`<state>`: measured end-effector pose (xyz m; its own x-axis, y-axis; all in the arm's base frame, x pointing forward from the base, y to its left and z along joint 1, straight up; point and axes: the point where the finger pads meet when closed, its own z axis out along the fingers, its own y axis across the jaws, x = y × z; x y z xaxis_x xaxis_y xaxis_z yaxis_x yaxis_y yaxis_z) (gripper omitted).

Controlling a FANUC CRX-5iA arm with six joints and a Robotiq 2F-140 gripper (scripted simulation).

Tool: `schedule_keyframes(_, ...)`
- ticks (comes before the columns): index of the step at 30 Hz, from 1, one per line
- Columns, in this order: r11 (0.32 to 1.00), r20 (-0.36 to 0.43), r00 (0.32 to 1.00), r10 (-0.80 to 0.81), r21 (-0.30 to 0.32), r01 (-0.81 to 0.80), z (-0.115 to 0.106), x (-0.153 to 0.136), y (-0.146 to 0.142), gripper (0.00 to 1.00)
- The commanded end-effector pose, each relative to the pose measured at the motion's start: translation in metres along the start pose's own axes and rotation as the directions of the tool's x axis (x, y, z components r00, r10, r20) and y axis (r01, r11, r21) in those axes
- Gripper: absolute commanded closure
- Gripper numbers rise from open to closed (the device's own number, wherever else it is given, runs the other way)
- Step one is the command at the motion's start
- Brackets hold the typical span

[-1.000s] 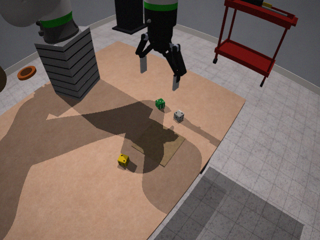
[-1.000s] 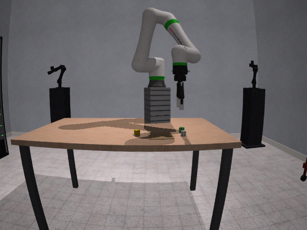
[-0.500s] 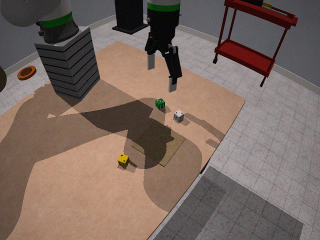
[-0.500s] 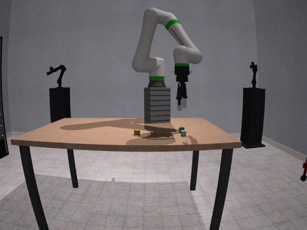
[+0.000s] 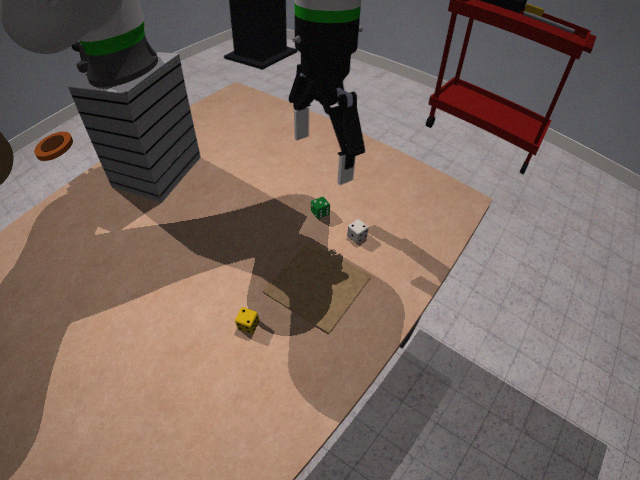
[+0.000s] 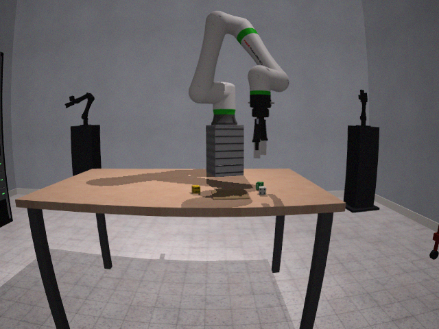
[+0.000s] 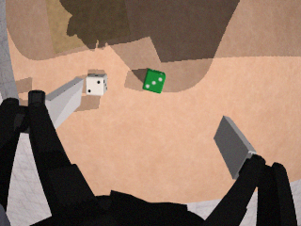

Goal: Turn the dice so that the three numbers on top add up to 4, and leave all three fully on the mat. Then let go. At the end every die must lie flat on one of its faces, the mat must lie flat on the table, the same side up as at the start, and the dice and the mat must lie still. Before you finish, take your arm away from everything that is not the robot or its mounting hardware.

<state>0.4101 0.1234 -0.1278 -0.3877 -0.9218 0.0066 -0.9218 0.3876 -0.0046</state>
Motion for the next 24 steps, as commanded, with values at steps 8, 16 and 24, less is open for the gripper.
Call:
schedule_keyframes(8,0.960,0.000,0.960,-0.280,0.000,0.280,0.006,0.000,0.000,0.00)
schedule_keyframes(16,0.848,0.000,0.848,-0.530,0.001,0.530,0.012,-0.001,0.000,0.00)
schedule_keyframes(24,0.683,-0.001,0.683,-0.731,0.001,0.731,0.017,-0.001,0.000,0.00)
